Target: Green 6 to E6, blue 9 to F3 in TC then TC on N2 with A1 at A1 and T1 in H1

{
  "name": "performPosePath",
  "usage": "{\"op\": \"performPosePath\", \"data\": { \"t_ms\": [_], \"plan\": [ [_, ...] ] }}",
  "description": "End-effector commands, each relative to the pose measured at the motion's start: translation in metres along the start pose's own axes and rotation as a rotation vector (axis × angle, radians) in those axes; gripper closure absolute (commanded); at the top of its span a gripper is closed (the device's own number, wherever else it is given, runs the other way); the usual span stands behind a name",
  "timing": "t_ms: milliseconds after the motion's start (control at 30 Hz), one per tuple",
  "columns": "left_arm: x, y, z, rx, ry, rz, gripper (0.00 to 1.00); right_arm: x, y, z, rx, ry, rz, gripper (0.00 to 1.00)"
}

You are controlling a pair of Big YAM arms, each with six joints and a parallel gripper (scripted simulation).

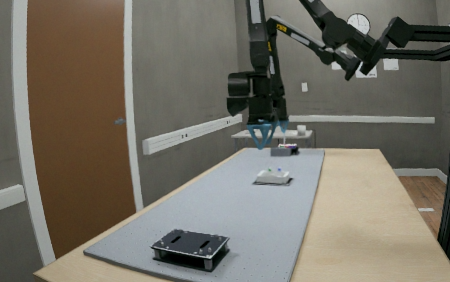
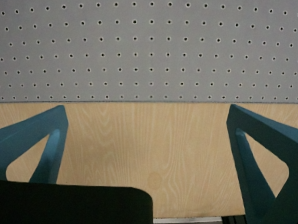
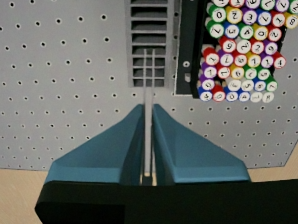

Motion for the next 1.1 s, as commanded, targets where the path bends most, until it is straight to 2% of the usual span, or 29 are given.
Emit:
{"op": "performPosePath", "data": {
  "t_ms": [0,1067],
  "plan": [
    [-0.0002,0.0001,-0.0005,-0.002,-0.001,0.004,0.00,0.0048,-0.0009,0.0168,0.008,0.013,0.006,0.93],
    [-0.0002,0.0001,-0.0005,-0.002,-0.001,0.004,0.00,0.0051,-0.0011,0.0243,0.009,0.013,0.006,0.93]
  ]
}}
Point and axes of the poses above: on each arm, the point where the finger pads meet when closed, its own z axis out along the fingers, its own x axis across the jaws, y = z × x, the point moved 1 cm from there along -z, back along the fingers, and after that the axes turned 3 degrees about z, right-handed, at the moved point
